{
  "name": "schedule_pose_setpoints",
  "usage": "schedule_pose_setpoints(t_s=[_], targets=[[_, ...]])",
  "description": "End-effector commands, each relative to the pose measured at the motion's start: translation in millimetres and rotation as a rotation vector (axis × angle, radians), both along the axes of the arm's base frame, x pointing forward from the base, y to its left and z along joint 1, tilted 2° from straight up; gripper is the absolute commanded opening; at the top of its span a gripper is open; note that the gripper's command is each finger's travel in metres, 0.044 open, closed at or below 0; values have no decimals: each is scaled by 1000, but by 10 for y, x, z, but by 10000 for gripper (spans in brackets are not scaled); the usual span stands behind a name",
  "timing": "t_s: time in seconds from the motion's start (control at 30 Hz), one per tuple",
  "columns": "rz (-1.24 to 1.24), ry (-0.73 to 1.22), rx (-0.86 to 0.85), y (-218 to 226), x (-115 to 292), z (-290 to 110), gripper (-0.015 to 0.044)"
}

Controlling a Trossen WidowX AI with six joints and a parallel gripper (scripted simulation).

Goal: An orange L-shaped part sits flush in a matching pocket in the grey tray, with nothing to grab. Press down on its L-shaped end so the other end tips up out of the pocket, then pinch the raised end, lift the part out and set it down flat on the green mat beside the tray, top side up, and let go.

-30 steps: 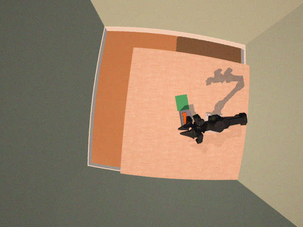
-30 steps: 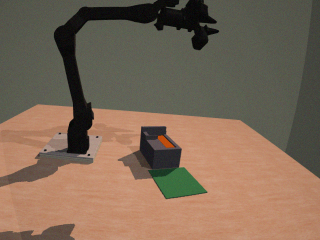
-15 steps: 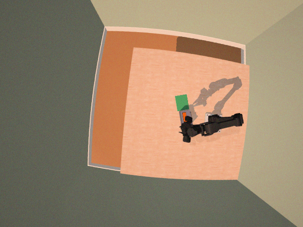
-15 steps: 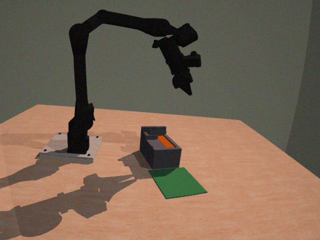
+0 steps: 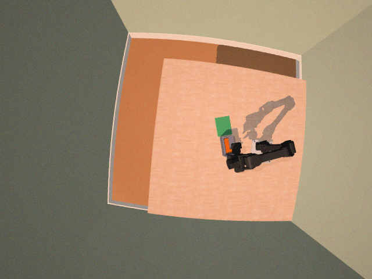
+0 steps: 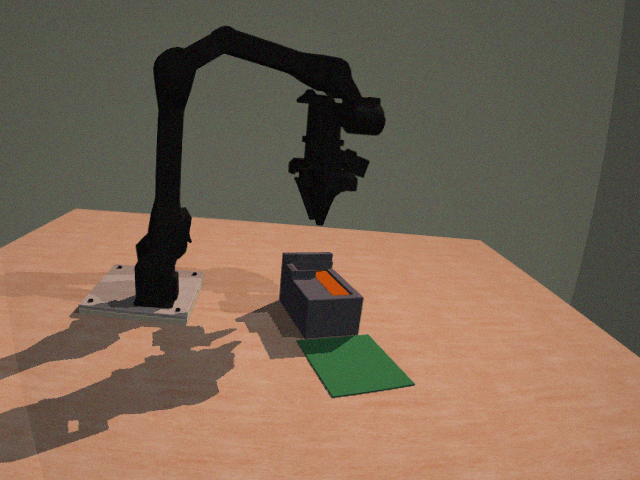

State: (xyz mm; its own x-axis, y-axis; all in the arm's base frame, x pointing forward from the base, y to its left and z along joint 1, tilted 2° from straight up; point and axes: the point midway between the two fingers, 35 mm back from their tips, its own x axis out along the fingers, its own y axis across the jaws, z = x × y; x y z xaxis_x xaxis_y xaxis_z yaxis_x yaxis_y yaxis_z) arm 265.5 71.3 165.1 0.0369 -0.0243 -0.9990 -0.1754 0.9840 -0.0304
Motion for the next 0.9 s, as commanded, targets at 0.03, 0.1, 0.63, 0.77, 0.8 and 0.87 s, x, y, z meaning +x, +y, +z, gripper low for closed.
schedule_pose_setpoints(t_s=[0.03, 0.1, 0.63, 0.77, 0.8, 0.87], targets=[[14, 17, -10, -10, -16, -74, 180], [14, 17, -10, -11, -2, -202, 180], [13, 19, -8, -35, -10, -780, 180], [13, 19, -8, -36, -6, -842, 180], [13, 19, -8, -37, -5, -859, 180], [13, 19, -8, -38, -3, -893, 180]])
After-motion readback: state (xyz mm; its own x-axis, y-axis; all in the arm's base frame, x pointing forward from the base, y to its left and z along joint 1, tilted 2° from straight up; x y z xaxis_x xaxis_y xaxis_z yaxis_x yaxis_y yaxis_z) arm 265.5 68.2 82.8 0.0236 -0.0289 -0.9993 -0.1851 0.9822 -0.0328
